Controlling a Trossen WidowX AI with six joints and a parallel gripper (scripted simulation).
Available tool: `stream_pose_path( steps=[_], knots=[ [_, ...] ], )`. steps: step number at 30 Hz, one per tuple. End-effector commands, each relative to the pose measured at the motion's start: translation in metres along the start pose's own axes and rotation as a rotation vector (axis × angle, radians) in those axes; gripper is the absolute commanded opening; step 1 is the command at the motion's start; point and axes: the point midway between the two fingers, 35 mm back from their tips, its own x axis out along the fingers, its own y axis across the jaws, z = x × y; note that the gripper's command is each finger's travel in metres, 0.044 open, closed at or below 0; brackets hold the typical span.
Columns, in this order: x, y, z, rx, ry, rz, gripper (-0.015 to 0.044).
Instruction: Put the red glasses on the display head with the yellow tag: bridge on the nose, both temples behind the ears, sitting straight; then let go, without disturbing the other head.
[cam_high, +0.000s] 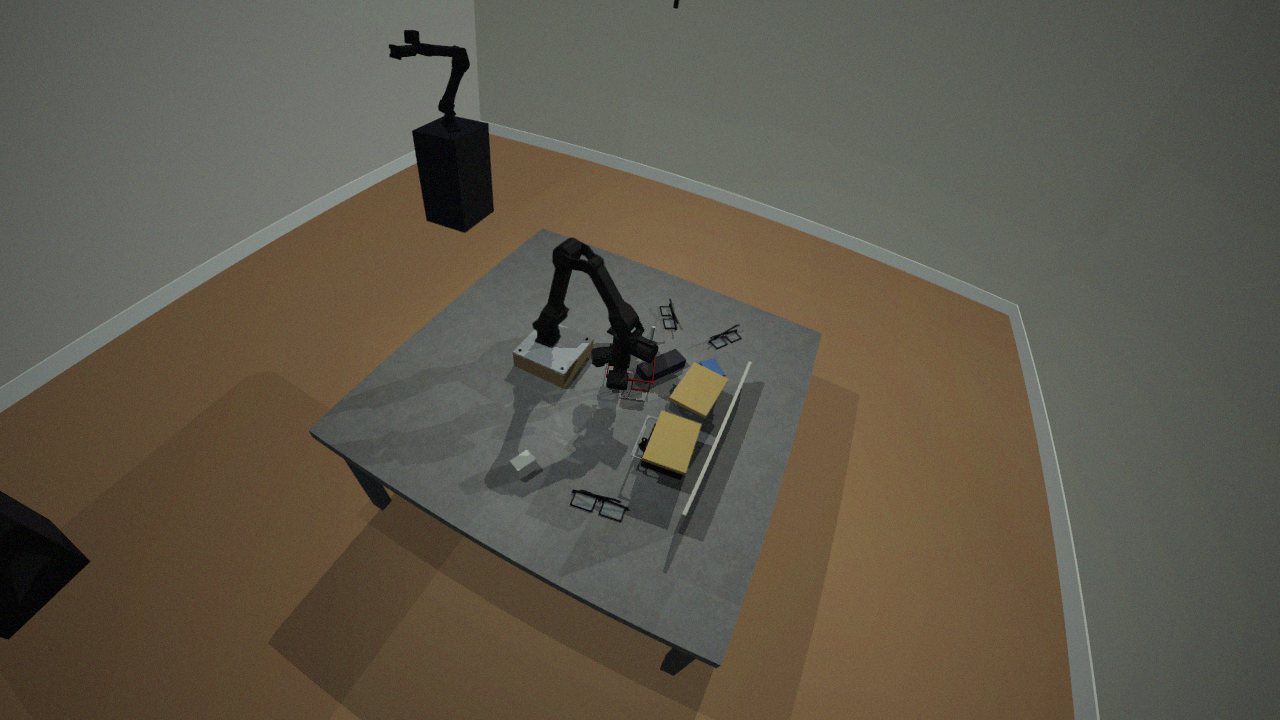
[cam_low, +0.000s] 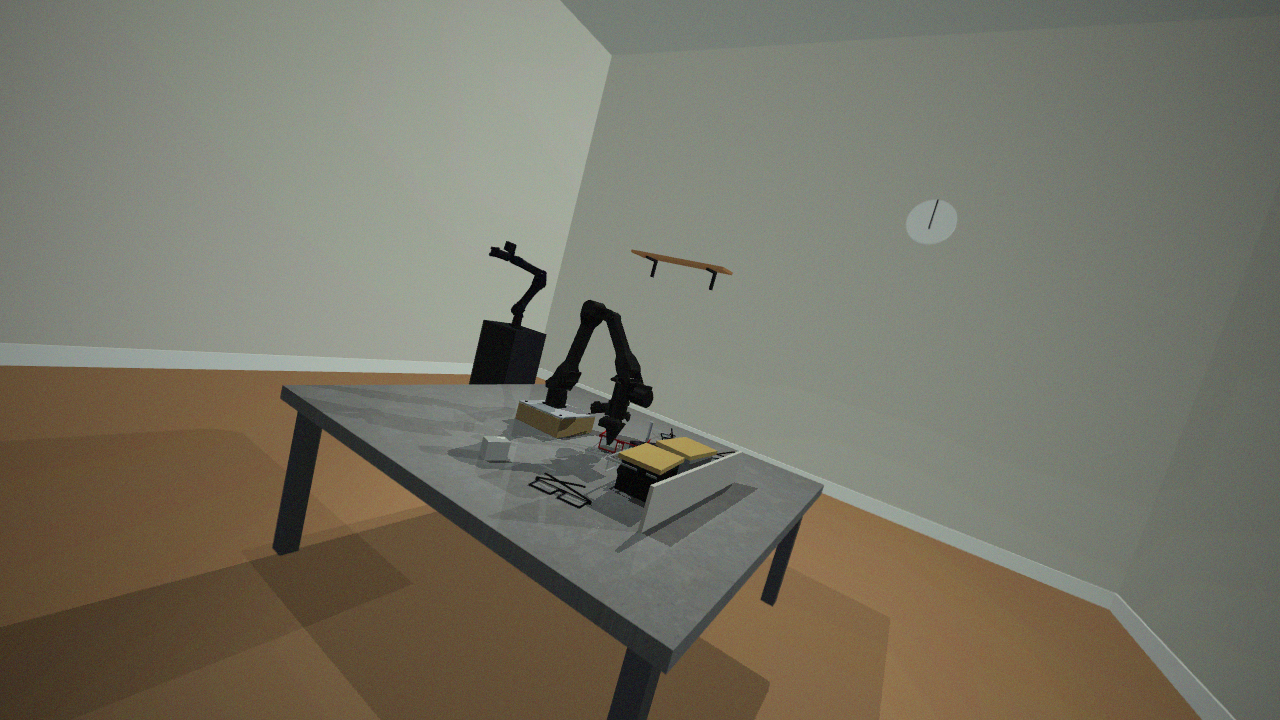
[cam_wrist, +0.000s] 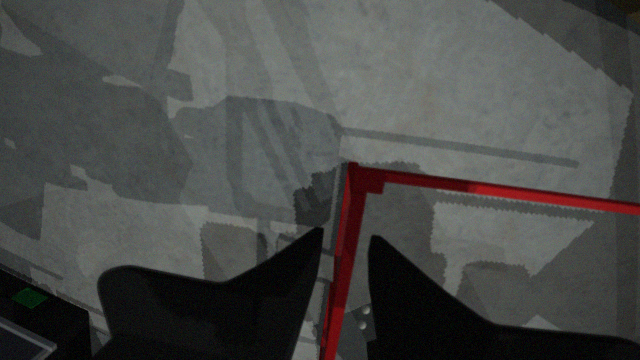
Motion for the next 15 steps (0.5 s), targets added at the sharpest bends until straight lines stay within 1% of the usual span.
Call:
stream_pose_path(
  steps=[1, 13, 15],
  knots=[
    [-0.001, -0.002, 0.000, 0.003, -0.002, 0.000, 0.0107],
    [-0.008, -0.010, 0.002, 0.008, -0.009, 0.000, 0.0107],
    [-0.016, -0.008, 0.001, 0.009, -0.009, 0.000, 0.0107]
  ],
)
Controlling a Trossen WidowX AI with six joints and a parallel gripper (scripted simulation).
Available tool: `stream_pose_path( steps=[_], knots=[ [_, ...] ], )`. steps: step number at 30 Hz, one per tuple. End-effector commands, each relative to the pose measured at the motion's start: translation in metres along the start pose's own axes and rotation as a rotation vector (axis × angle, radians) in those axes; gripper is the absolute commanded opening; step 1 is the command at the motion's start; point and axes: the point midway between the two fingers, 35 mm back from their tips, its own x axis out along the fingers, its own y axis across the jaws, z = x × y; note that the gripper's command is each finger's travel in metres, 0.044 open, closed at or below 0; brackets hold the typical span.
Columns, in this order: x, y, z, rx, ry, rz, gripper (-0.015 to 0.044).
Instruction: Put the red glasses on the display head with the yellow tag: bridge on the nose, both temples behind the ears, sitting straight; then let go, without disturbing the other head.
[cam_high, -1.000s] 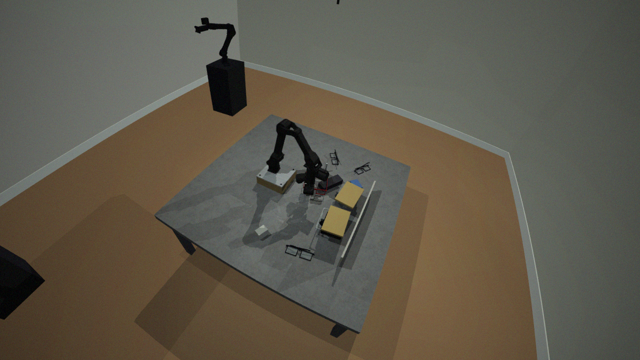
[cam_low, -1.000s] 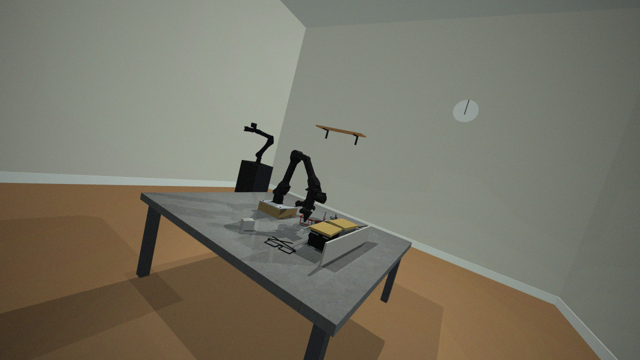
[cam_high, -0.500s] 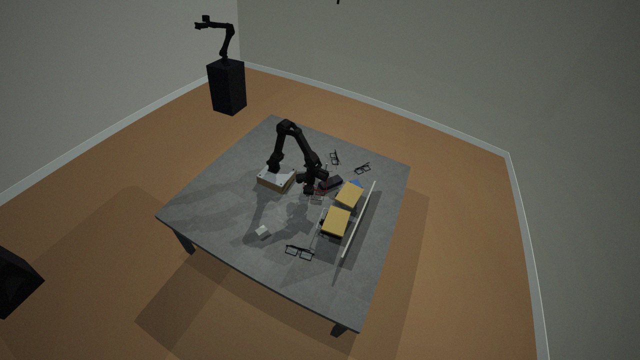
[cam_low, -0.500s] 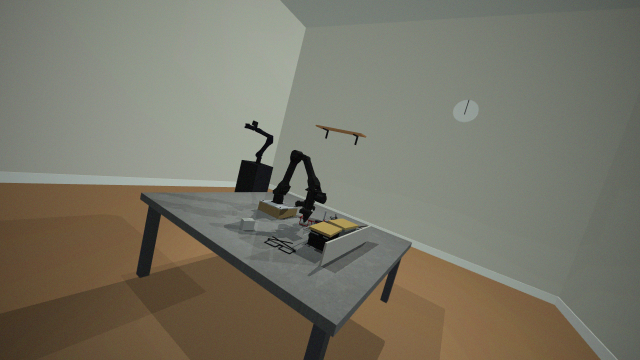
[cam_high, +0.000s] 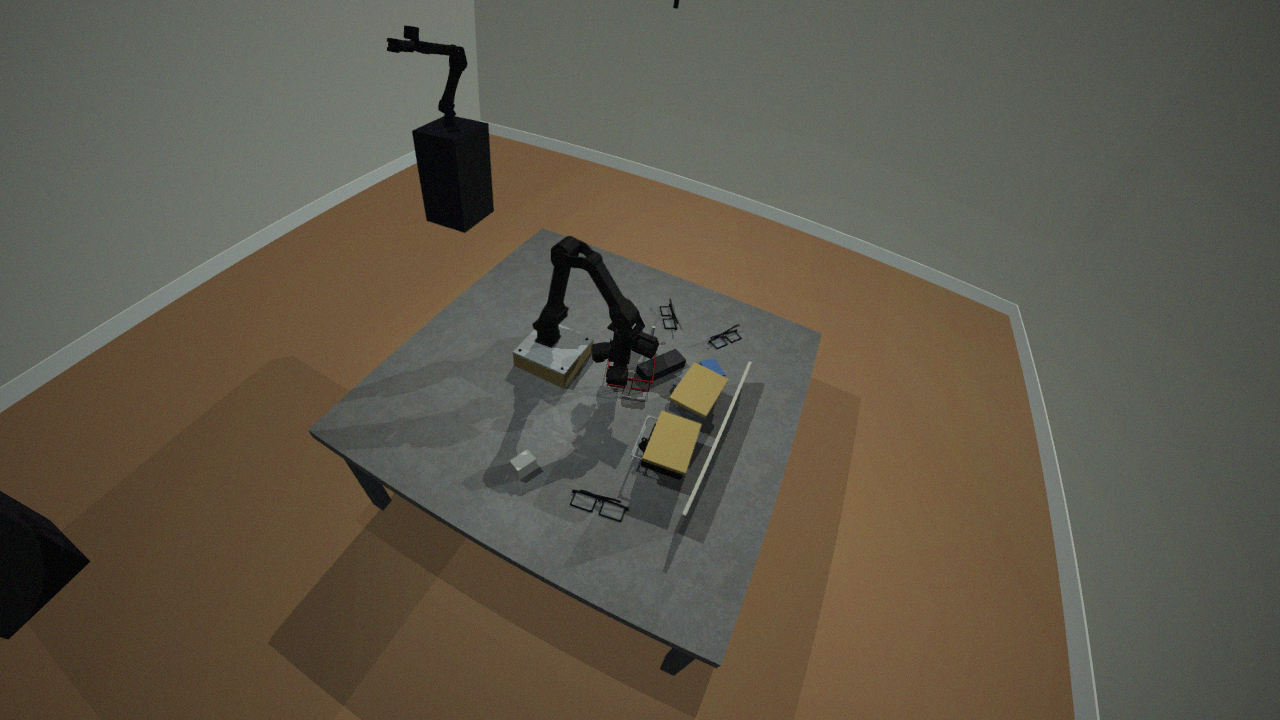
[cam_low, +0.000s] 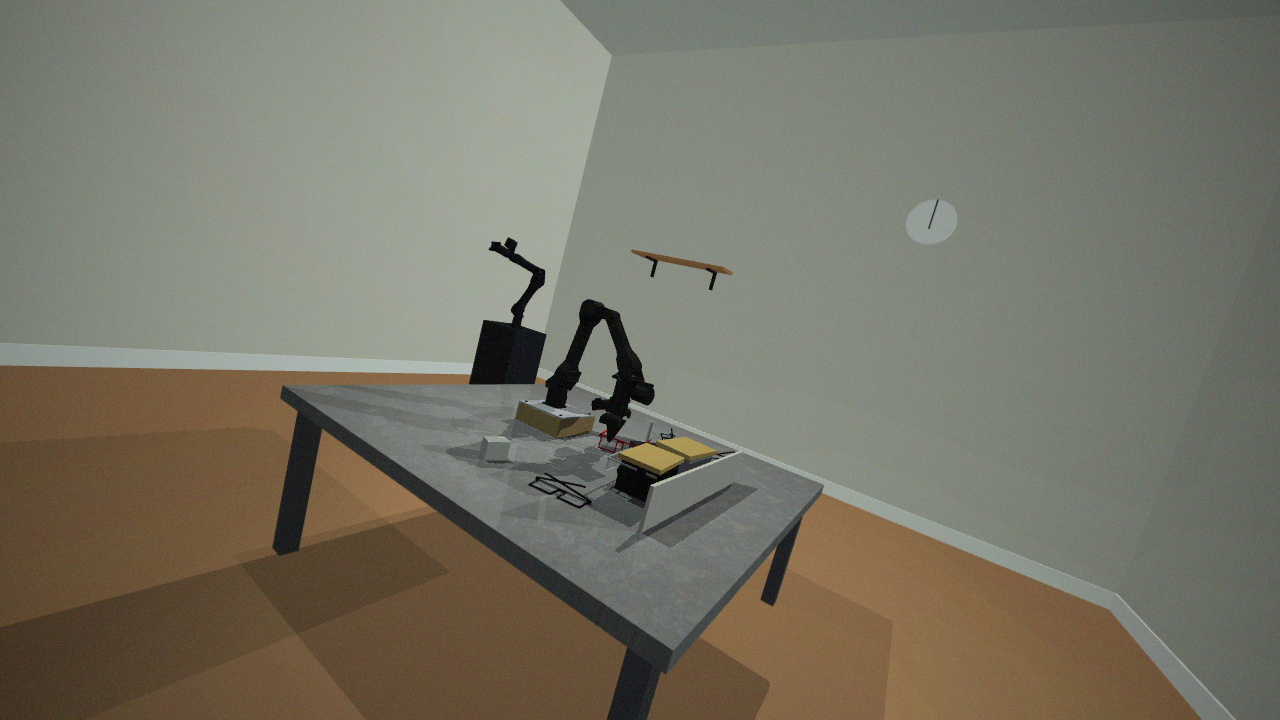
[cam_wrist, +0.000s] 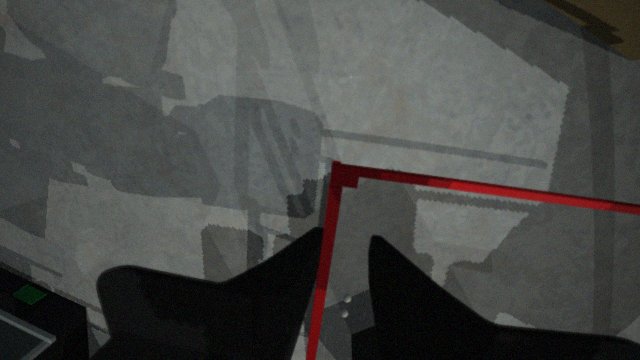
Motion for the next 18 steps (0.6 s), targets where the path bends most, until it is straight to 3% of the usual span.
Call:
stream_pose_path(
  steps=[1, 5, 7, 11, 18],
  knots=[
    [-0.015, 0.003, -0.001, 0.005, 0.004, 0.005, 0.0107],
    [-0.048, 0.010, 0.000, 0.006, 0.004, 0.006, 0.0107],
    [-0.048, 0.010, 0.000, 0.006, 0.004, 0.006, 0.0107],
    [-0.043, 0.010, -0.003, 0.012, 0.016, 0.007, 0.0200],
    [-0.044, 0.009, -0.003, 0.012, 0.013, 0.006, 0.0200]
  ],
)
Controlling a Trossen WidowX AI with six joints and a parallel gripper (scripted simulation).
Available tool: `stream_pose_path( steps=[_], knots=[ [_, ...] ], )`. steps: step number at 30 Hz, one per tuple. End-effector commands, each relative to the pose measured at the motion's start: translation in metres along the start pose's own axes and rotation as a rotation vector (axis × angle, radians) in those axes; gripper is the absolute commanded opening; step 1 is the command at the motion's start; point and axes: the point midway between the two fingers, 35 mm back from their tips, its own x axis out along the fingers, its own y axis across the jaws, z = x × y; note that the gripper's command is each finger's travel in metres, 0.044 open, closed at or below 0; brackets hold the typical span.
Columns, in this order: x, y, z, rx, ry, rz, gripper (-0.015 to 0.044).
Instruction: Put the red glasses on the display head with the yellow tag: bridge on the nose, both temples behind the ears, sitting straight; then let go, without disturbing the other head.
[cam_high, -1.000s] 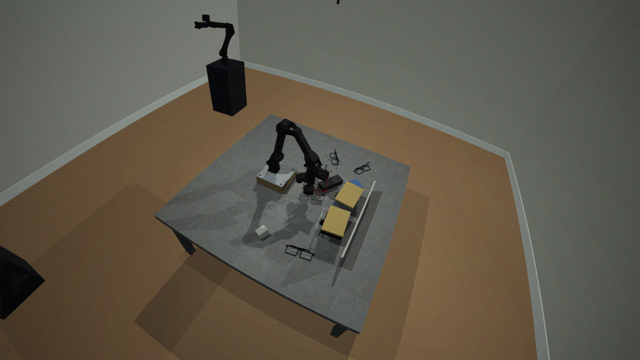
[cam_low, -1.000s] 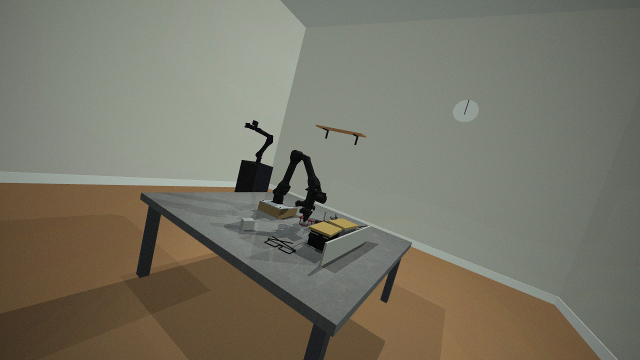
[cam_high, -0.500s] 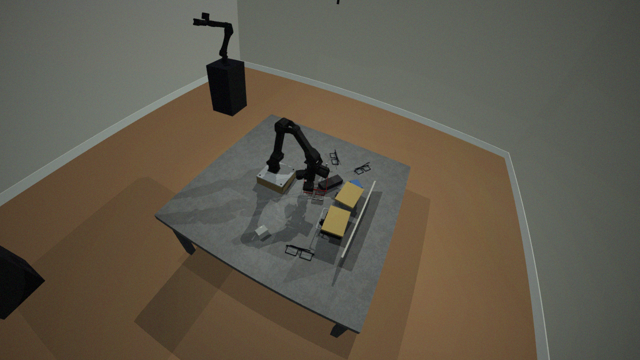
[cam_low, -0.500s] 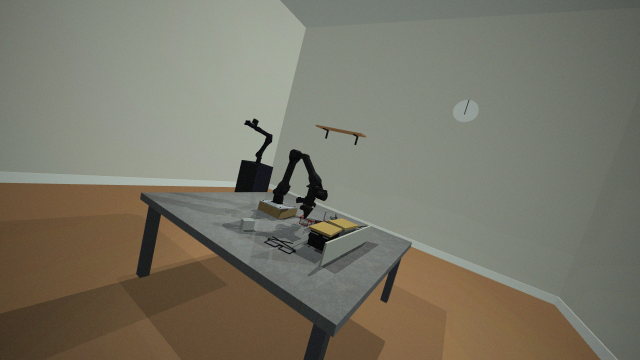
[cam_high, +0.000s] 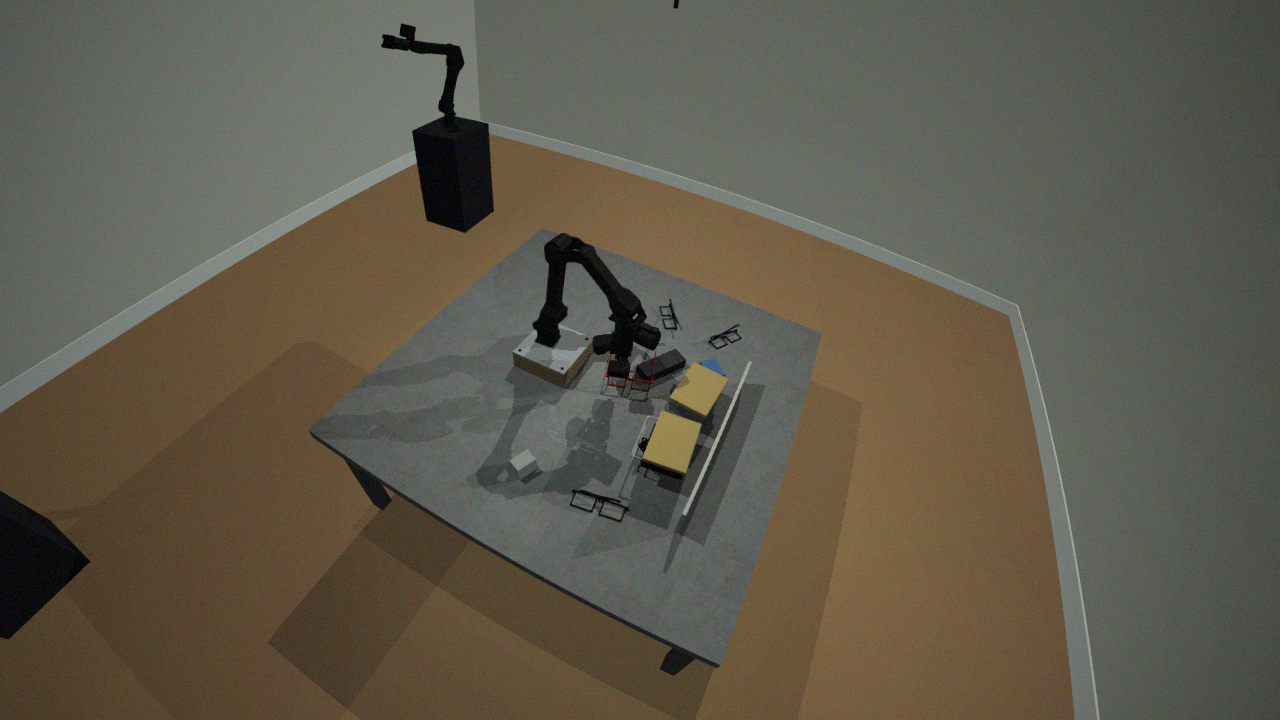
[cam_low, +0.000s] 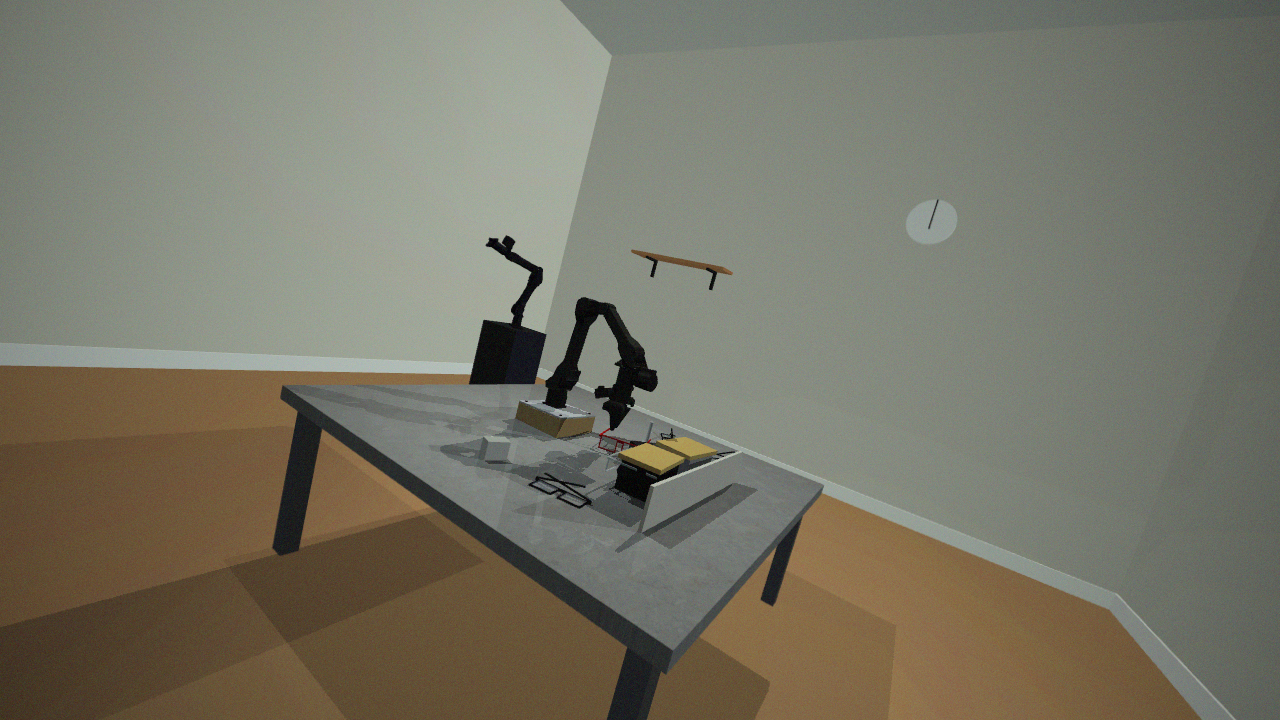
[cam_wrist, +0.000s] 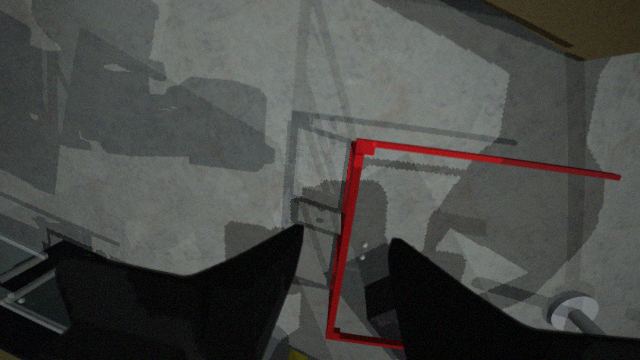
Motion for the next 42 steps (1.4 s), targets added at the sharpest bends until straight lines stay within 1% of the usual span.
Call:
stream_pose_path(
  steps=[1, 2, 4, 5, 14, 42],
  knots=[
    [-0.003, -0.002, 0.002, 0.003, -0.011, -0.001, 0.0200],
    [-0.005, -0.002, 0.002, 0.004, -0.014, -0.001, 0.0200],
    [-0.005, -0.002, 0.002, 0.004, -0.014, -0.001, 0.0147],
    [-0.005, -0.002, 0.002, 0.004, -0.014, -0.001, 0.0140],
    [-0.002, -0.002, 0.002, 0.004, -0.014, -0.001, 0.0140],
    [0.044, -0.002, 0.002, 0.004, -0.014, -0.001, 0.0140]
  ],
)
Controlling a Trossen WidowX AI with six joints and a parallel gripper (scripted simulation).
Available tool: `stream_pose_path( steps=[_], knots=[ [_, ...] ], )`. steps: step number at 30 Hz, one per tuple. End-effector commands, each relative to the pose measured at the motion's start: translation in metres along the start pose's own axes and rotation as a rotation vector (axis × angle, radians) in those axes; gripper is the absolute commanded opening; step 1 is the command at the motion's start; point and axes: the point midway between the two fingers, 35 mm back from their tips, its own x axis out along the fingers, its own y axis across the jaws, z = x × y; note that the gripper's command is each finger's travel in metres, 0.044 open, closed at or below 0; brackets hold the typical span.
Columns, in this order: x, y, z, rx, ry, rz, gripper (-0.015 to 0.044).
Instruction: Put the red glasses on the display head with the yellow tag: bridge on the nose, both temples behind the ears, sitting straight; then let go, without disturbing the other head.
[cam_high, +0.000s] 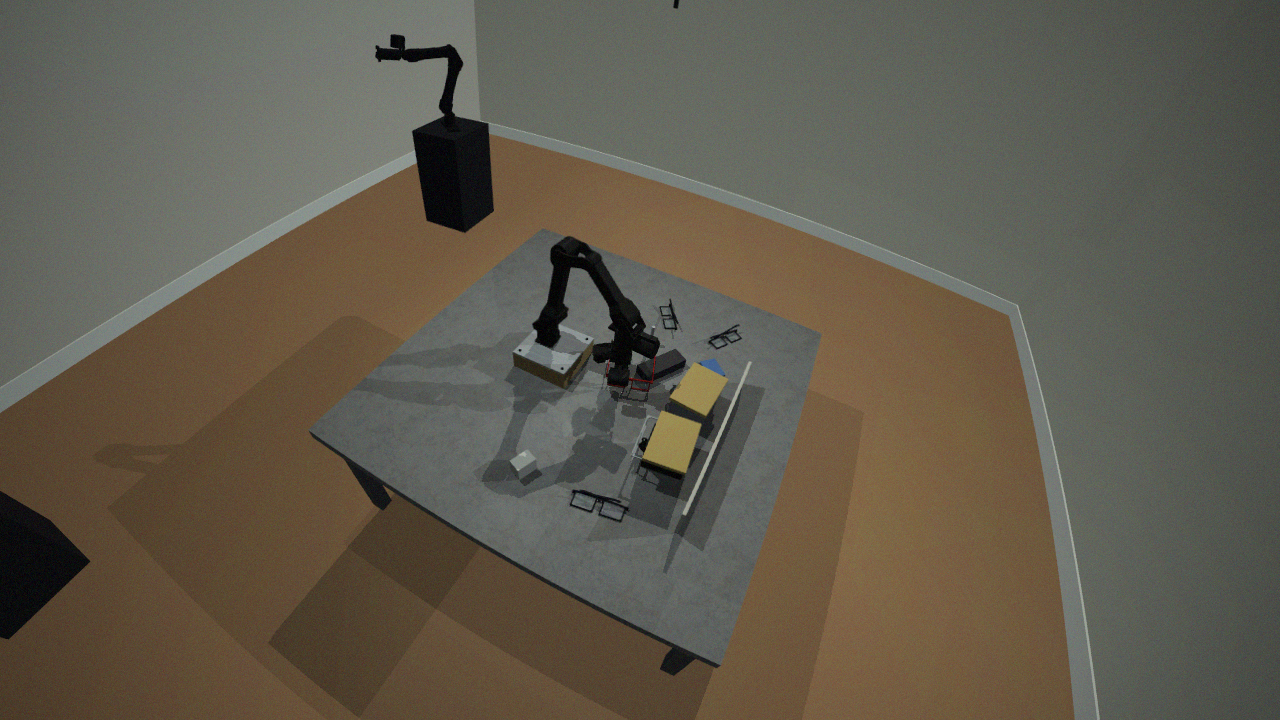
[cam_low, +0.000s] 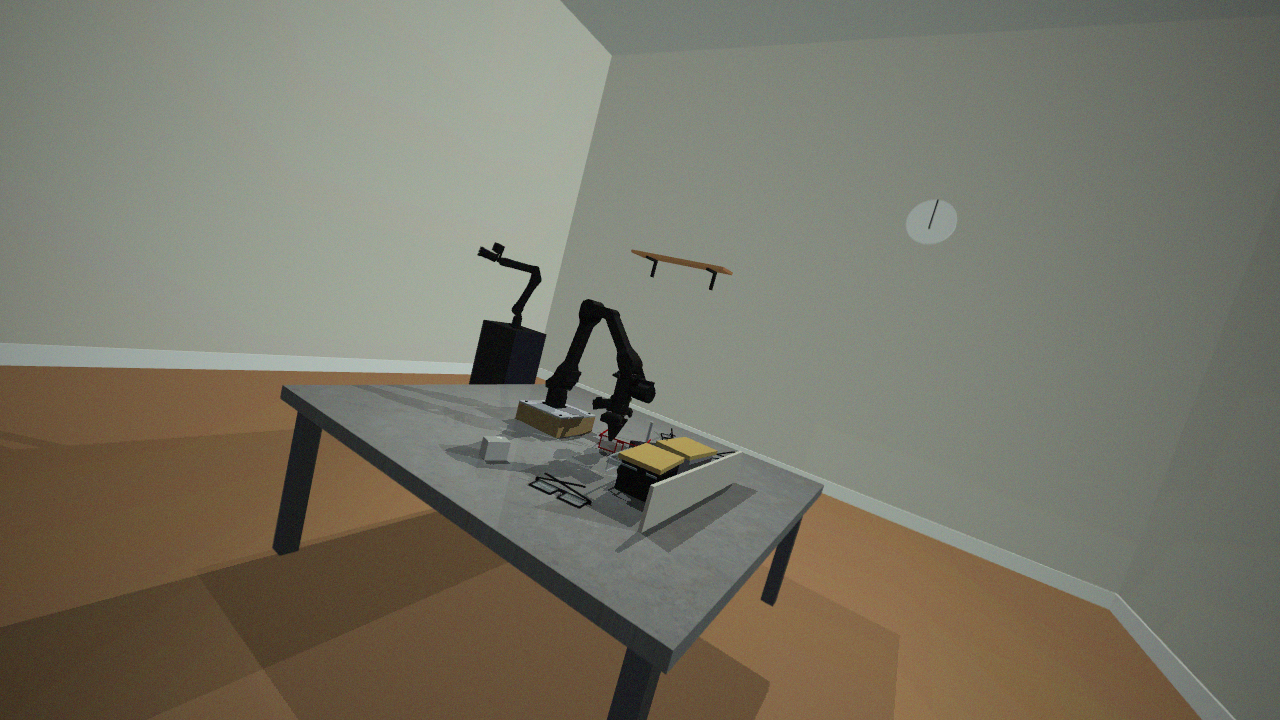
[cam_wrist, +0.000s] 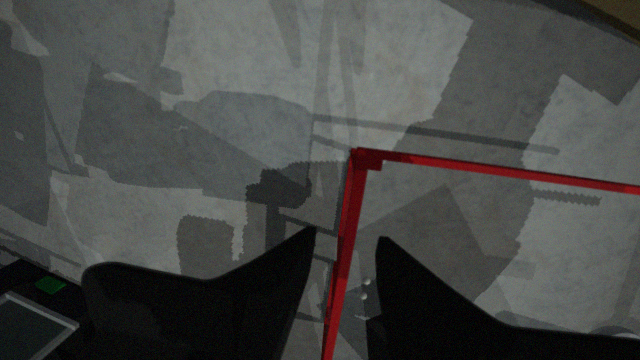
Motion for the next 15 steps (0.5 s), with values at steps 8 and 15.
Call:
stream_pose_path(
  steps=[8, 15],
  knots=[
    [0.018, -0.001, 0.004, 0.006, -0.013, -0.001, 0.0140],
    [0.015, -0.001, 0.002, 0.000, -0.004, -0.001, 0.0035]
  ],
)
